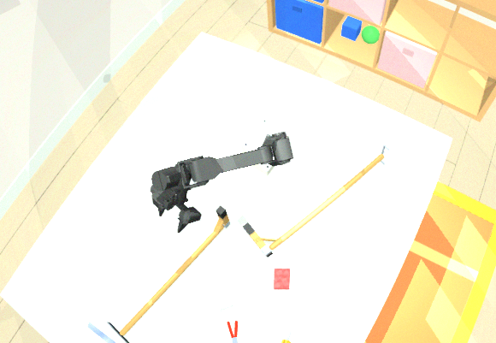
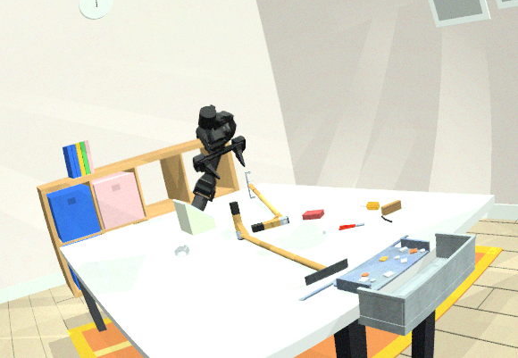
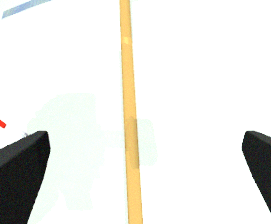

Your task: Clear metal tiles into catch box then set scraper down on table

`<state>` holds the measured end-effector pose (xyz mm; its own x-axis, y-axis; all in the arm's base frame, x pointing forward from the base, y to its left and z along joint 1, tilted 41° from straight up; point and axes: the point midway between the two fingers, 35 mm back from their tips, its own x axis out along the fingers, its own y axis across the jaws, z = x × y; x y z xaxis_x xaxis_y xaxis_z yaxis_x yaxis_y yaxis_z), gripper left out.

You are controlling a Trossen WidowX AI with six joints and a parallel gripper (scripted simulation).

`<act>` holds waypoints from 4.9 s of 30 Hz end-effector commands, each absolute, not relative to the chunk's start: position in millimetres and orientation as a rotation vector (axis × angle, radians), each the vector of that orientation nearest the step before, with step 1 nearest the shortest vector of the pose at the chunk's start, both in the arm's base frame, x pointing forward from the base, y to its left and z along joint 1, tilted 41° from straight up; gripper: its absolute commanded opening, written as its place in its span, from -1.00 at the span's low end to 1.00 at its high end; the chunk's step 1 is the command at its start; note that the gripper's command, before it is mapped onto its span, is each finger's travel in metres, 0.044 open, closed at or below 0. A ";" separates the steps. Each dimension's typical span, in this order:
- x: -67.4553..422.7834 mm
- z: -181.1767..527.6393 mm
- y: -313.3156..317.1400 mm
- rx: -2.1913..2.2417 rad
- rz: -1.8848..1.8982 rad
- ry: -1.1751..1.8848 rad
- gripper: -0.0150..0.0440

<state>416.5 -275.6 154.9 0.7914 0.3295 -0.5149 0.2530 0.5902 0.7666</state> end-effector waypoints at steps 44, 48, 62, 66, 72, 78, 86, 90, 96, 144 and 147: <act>510.4 16.8 -140.1 0.808 0.195 1.239 1.00; 506.9 22.2 -143.2 0.808 0.193 1.229 1.00; 484.5 51.1 -158.1 0.812 0.180 1.173 1.00; 477.2 58.7 -161.5 0.814 0.176 1.157 1.00; 465.6 69.7 -165.8 0.816 0.169 1.133 1.00; 453.4 79.9 -169.3 0.818 0.162 1.110 1.00; 436.2 92.2 -172.6 0.819 0.152 1.078 1.00; 427.3 97.8 -173.6 0.820 0.147 1.063 1.00; 413.6 105.4 -174.5 0.820 0.139 1.040 1.00; 300.3 129.3 -154.2 0.790 0.064 0.870 1.00; 293.5 129.3 -151.3 0.790 0.060 0.859 1.00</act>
<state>301.4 -155.2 130.5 0.6610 0.3530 -0.6622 0.2599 0.7201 0.6434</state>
